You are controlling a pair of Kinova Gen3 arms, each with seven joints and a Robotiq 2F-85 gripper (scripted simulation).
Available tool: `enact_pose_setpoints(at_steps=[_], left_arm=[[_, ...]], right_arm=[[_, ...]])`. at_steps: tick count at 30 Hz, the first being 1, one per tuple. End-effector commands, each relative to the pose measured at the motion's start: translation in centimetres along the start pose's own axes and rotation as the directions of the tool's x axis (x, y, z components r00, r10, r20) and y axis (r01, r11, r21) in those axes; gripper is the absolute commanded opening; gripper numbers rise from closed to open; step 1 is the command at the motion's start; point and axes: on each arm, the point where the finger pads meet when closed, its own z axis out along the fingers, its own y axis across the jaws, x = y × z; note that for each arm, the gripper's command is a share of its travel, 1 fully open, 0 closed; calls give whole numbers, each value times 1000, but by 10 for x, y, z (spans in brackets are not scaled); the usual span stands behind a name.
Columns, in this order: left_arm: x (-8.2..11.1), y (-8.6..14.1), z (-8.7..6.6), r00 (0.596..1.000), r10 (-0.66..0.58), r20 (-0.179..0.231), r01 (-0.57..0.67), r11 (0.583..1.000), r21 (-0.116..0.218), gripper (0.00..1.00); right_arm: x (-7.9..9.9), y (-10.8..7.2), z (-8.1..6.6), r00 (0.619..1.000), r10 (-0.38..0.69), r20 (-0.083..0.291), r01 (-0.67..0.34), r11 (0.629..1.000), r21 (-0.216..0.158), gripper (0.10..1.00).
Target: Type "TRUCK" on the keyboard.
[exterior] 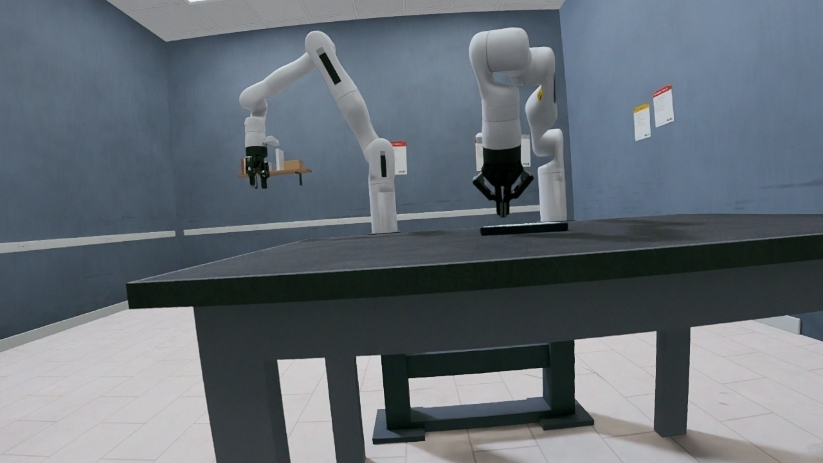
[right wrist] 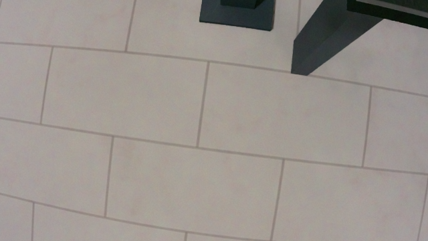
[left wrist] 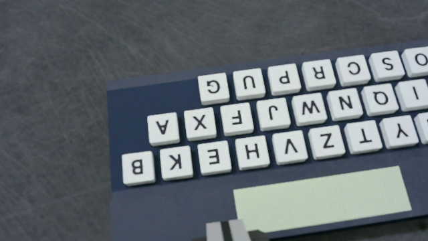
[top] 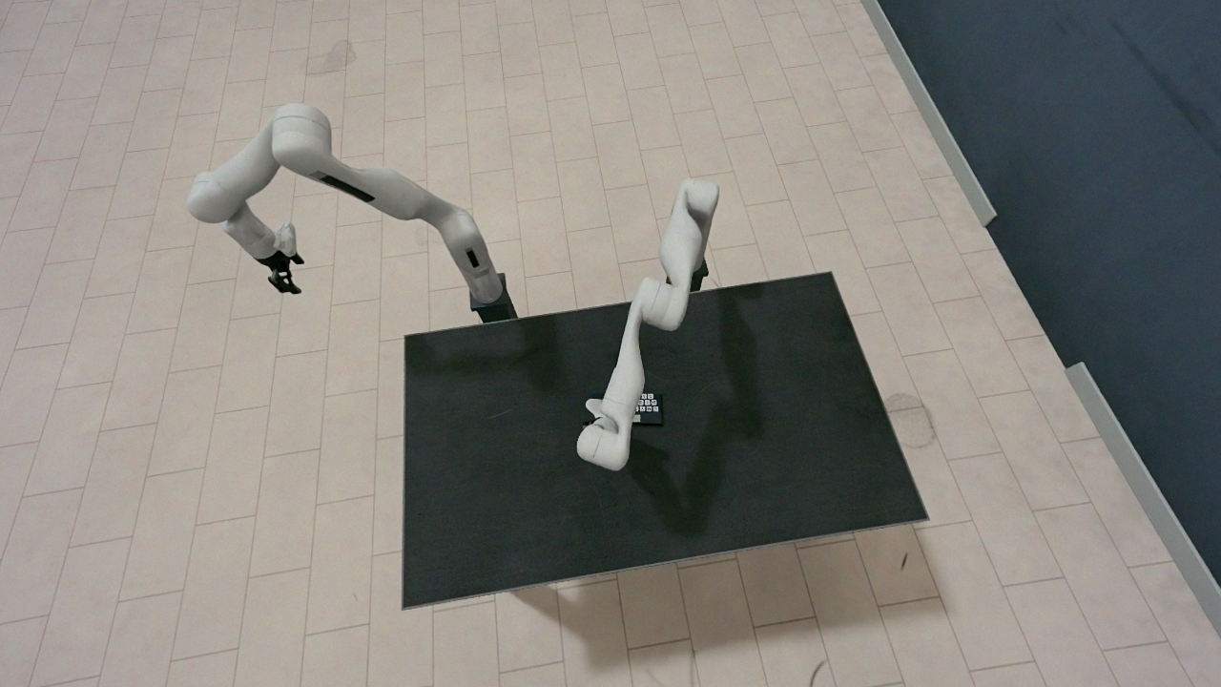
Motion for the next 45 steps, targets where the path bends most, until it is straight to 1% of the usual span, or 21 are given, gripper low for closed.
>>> enact_pose_setpoints(at_steps=[1,28,34,39,41,45], left_arm=[[0,0,-2,1000,0,3,0,1000,1,99],[2,1,-3,1000,0,3,0,1000,1,99],[8,8,-5,1000,0,3,0,1000,1,99],[18,17,-10,1000,0,3,0,1000,1,99],[18,17,-10,1000,0,3,0,1000,1,99],[28,26,-14,1000,0,3,0,1000,1,99]], right_arm=[[0,0,-1,1000,0,2,0,1000,0,1000],[0,0,-1,1000,0,2,0,1000,0,1000],[0,0,-1,1000,0,2,0,1000,0,1000],[0,0,-1,1000,0,2,0,1000,0,1000],[0,0,-1,1000,0,2,0,1000,0,1000],[0,0,-1,1000,0,2,0,1000,0,1000]])
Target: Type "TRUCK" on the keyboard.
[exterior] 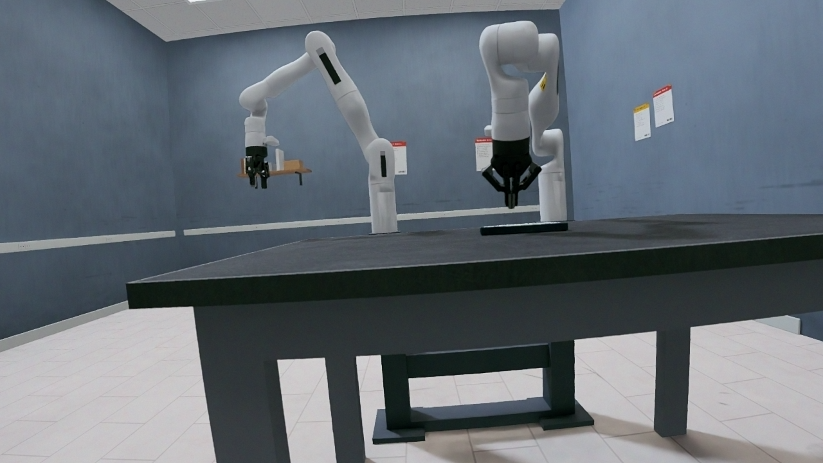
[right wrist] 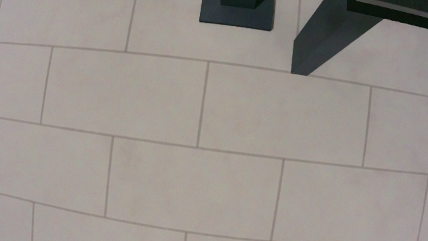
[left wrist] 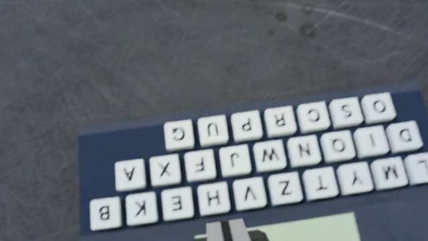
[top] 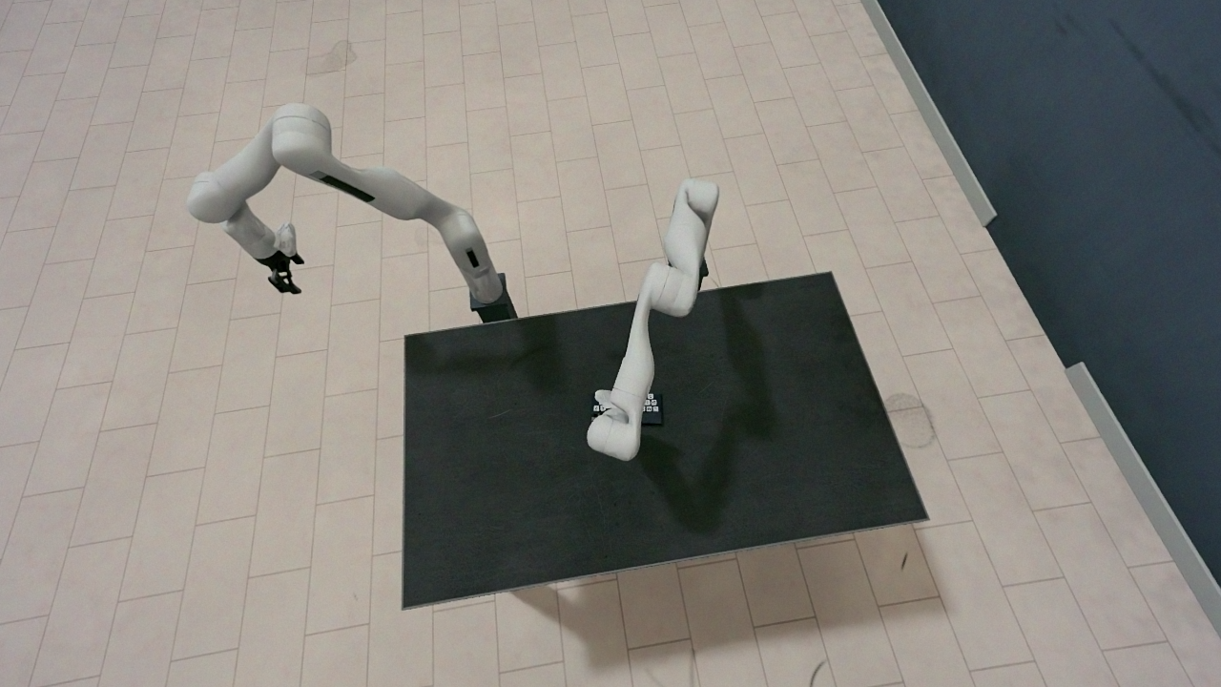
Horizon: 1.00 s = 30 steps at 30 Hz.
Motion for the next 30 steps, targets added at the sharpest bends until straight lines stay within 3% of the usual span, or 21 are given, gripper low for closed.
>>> enact_pose_setpoints(at_steps=[1,11,30], left_arm=[[8,8,-5,1000,0,4,0,1000,1,99],[37,35,-18,1000,0,4,0,1000,1,99],[52,50,-25,1000,0,4,0,1000,1,99]], right_arm=[[0,0,-1,1000,0,2,0,1000,0,1000],[0,0,-1,1000,0,2,0,1000,0,1000],[0,0,-1,1000,0,2,0,1000,0,1000]])
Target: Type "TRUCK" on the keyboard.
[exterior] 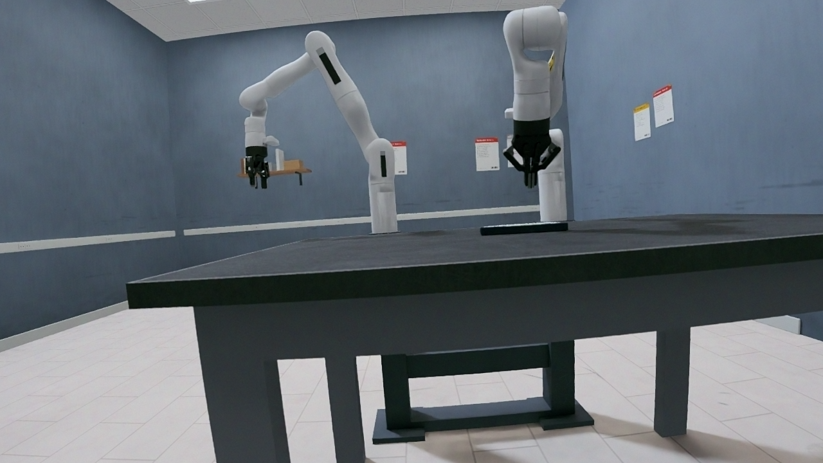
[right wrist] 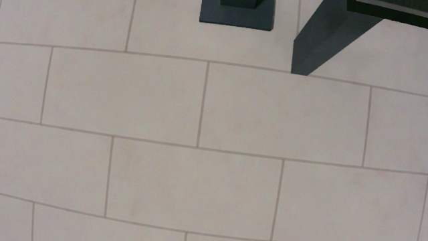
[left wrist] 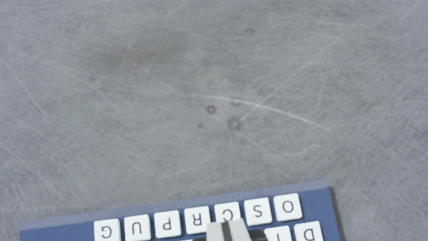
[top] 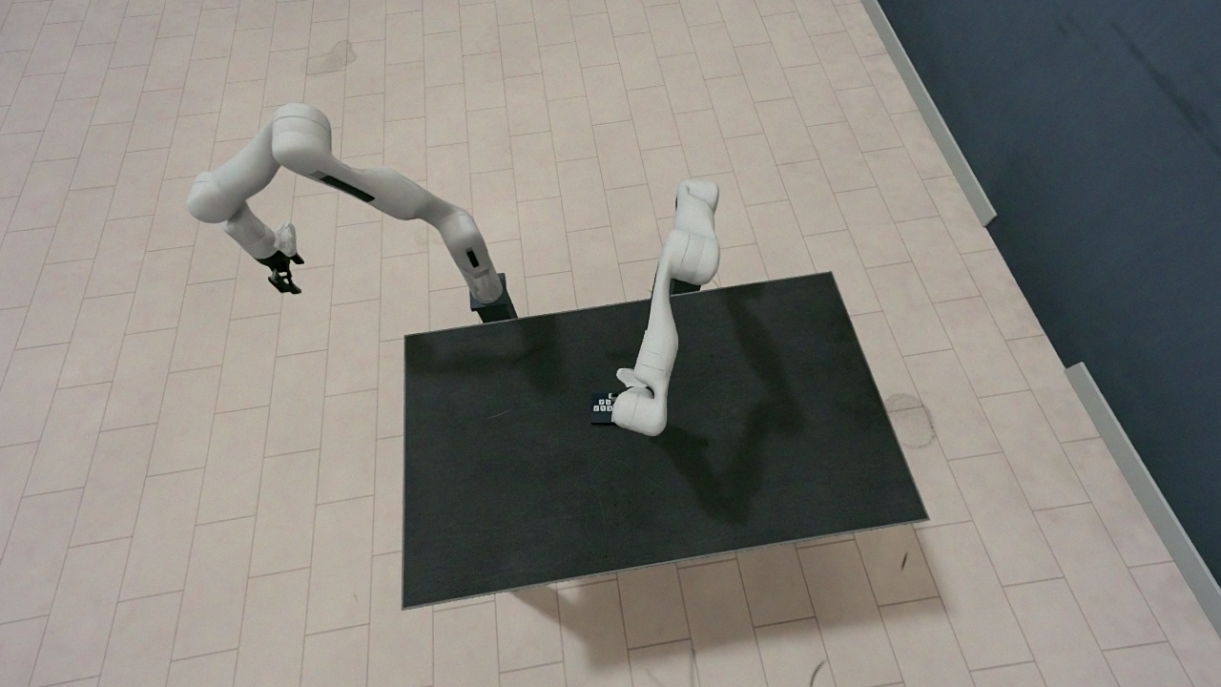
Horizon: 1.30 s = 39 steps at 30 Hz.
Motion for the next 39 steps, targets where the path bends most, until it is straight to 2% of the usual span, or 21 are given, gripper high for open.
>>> enact_pose_setpoints(at_steps=[1,7,15,17,29,39], left_arm=[[0,0,-1,1000,0,2,0,1000,1,99],[-2,0,3,1000,0,2,0,1000,1,99],[-11,0,23,1000,0,2,0,1000,1,99],[-11,0,23,1000,0,2,0,1000,1,99],[-28,0,58,1000,0,2,0,1000,1,99],[-30,0,64,1000,0,2,0,1000,1,99]], right_arm=[[0,0,-1,1000,0,2,0,1000,0,1000],[0,0,-1,1000,0,2,0,1000,0,1000],[0,0,-1,1000,0,2,0,1000,0,1000],[0,0,-1,1000,0,2,0,1000,0,1000],[0,0,-1,1000,0,2,0,1000,0,1000],[0,0,-1,1000,0,2,0,1000,0,1000]])
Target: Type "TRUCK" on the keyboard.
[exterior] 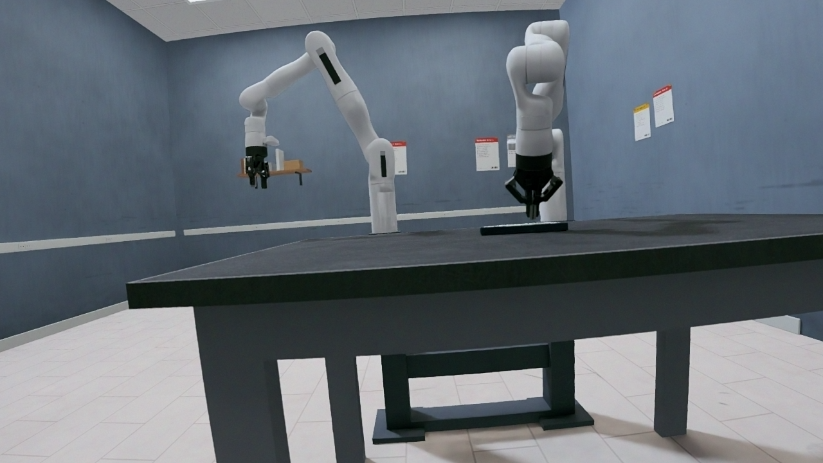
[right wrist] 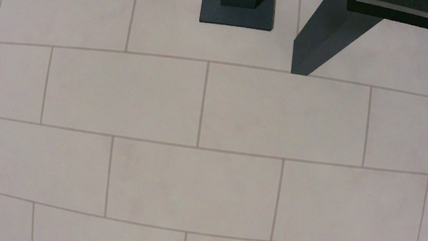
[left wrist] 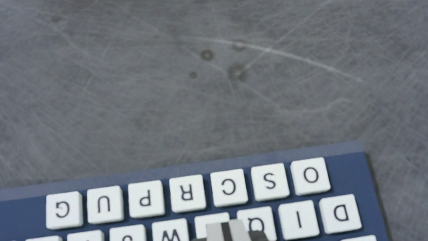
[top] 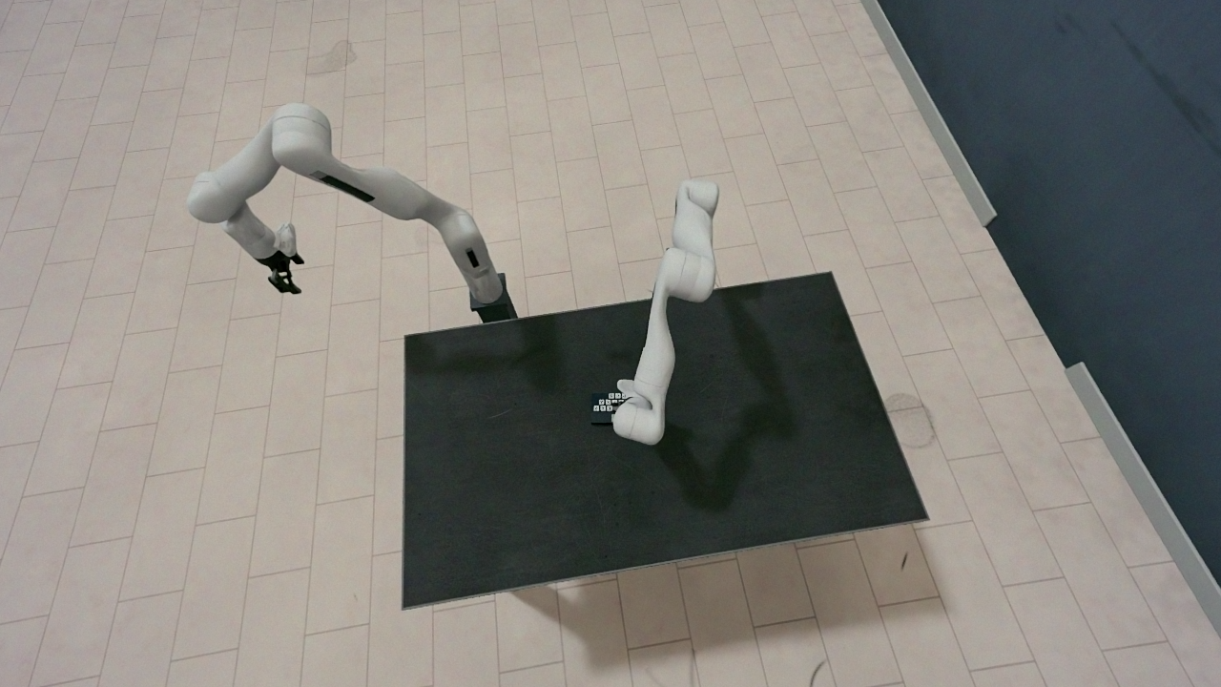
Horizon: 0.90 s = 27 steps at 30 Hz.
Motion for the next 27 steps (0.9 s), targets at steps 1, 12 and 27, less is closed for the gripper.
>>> enact_pose_setpoints(at_steps=[1,12,27], left_arm=[[0,0,-1,1000,0,2,0,1000,1,99],[-2,0,2,1000,0,2,0,1000,1,99],[-3,0,5,1000,0,2,0,1000,1,99]], right_arm=[[0,0,-1,1000,0,2,0,1000,0,1000],[0,0,-1,1000,0,2,0,1000,0,1000],[0,0,-1,1000,0,2,0,1000,0,1000]])
